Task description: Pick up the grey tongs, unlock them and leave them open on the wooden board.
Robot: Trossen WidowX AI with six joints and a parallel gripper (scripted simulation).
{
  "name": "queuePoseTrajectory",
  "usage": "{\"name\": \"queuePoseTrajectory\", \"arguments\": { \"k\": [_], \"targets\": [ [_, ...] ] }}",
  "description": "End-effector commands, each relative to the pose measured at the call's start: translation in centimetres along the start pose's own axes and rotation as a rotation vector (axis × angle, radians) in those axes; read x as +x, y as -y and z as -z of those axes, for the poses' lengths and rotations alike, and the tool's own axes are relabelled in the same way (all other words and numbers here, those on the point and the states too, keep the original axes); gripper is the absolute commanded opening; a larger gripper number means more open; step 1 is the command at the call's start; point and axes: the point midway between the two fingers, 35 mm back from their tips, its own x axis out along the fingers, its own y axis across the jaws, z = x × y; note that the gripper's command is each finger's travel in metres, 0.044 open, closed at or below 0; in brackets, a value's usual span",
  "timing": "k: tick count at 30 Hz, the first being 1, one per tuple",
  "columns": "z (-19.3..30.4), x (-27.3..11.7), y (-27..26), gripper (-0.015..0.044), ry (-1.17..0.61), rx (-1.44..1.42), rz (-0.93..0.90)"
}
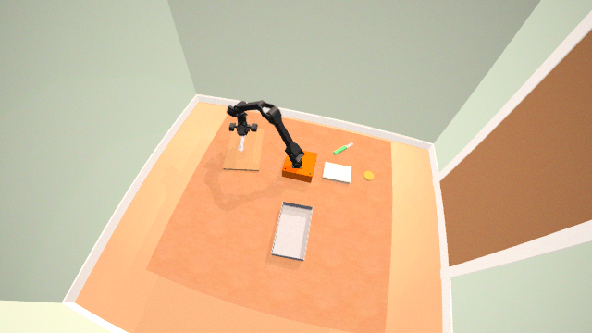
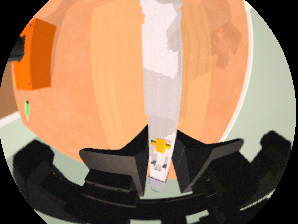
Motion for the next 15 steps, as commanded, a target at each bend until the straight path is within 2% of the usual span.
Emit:
{"name": "queuePoseTrajectory", "arguments": {
  "k": [1, 15],
  "targets": [
    [-0.1, 0.7, 0.0, -0.0150, 0.005, -0.005, 0.001],
    [-0.2, 2.6, -0.2, -0.0150, 0.005, -0.005, 0.001]
  ]
}}
